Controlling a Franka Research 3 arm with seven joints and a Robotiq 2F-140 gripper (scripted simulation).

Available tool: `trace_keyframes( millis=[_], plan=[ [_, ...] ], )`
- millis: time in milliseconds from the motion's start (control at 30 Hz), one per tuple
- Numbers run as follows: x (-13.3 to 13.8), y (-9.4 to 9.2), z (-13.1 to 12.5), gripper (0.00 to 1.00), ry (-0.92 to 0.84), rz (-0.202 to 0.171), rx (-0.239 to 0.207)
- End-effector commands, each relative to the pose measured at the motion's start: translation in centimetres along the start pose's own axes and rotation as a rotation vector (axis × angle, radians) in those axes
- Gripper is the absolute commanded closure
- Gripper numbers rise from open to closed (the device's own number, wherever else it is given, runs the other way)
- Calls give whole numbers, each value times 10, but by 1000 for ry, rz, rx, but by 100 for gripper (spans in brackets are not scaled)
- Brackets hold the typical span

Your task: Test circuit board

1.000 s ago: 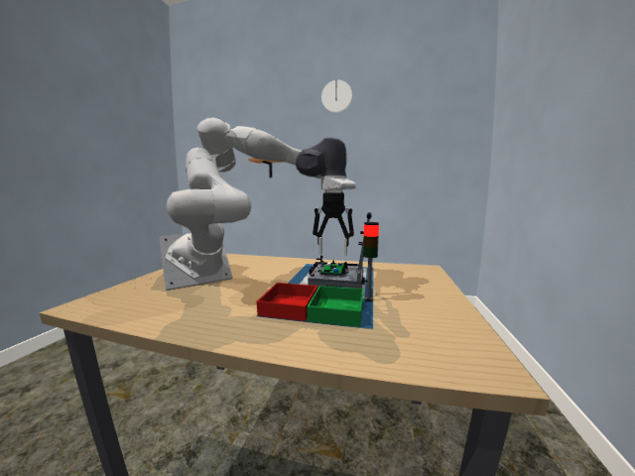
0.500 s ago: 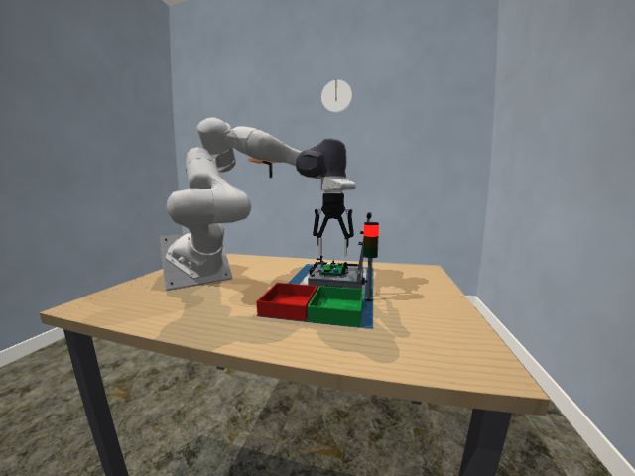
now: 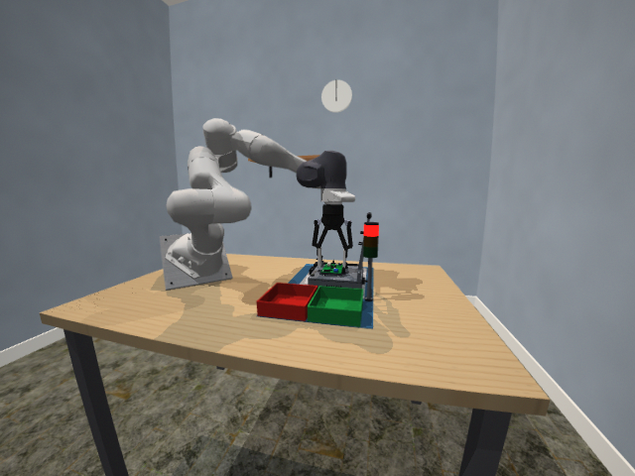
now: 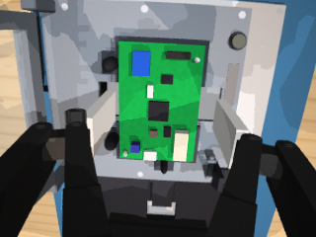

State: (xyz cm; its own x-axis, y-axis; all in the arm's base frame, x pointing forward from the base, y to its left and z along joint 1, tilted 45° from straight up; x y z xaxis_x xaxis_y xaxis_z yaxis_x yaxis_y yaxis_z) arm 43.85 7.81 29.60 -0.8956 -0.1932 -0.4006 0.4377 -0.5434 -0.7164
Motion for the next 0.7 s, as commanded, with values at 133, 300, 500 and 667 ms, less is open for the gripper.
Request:
trace_keyframes(
  millis=[133,300,500,667],
  plan=[
    [-5,12,1,42,-11,17,0],
    [-5,12,1,42,-11,17,0],
    [-5,12,1,42,-11,17,0],
    [-5,12,1,42,-11,17,0]
  ],
)
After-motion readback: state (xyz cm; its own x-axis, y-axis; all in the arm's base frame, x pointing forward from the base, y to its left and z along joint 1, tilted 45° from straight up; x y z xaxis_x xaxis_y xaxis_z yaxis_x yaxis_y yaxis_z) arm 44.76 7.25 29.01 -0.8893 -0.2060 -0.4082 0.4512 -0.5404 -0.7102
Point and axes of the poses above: the point where the finger pads meet when closed, its own y axis out along the fingers, its own x axis across the jaws, z = x × y, the point moved 2 cm from there along -y, back along the fingers, and after that the axes turned 11 degrees about -y, right-handed, at the moved point
